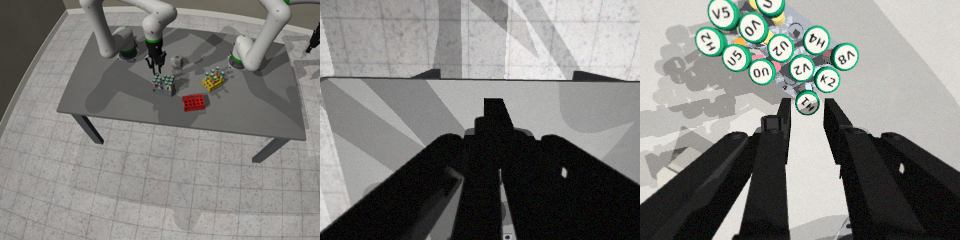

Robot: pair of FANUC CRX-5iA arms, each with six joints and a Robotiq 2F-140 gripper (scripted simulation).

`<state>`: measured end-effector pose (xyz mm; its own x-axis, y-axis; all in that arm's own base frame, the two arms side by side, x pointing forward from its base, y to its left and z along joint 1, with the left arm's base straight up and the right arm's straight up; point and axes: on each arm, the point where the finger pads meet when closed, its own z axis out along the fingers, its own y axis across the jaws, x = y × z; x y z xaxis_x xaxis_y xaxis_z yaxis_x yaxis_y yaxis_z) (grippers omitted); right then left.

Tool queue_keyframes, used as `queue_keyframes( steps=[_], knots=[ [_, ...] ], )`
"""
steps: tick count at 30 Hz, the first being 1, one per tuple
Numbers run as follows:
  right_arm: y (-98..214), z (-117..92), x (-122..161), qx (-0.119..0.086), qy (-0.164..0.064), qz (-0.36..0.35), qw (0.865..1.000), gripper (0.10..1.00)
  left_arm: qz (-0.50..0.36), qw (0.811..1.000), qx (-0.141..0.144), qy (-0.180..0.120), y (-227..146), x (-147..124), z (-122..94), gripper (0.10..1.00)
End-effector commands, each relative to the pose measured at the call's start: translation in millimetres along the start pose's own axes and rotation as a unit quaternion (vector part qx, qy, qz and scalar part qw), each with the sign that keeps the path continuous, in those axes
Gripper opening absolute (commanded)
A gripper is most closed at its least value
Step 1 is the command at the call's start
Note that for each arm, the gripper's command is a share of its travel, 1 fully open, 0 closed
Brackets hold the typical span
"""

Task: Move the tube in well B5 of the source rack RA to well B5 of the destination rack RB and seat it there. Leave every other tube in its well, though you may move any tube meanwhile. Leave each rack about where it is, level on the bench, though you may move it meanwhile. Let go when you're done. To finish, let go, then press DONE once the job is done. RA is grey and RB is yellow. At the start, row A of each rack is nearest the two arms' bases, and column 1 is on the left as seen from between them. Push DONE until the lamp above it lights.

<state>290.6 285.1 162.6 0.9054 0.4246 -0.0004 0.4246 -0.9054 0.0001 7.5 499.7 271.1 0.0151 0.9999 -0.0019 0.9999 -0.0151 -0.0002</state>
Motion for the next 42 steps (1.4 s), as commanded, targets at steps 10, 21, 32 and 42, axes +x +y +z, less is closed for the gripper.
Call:
queue_keyframes(
  steps=[10,21,32,42],
  knots=[
    [0,3,1,0.000,0.001,0.000,1.000,0.282,0.000,1.000,0.000,0.001,0,0,-1,0.099],
    [0,7,1,0.000,0.001,0.000,1.000,0.282,0.000,1.000,0.000,0.001,0,0,-1,0.099],
    [0,10,1,0.000,0.001,0.000,1.000,0.282,0.000,1.000,0.000,0.001,0,0,-1,0.099],
    [0,11,1,0.000,0.001,0.000,1.000,0.099,0.000,1.000,0.000,0.001,0,0,-1,0.099]
  ],
)
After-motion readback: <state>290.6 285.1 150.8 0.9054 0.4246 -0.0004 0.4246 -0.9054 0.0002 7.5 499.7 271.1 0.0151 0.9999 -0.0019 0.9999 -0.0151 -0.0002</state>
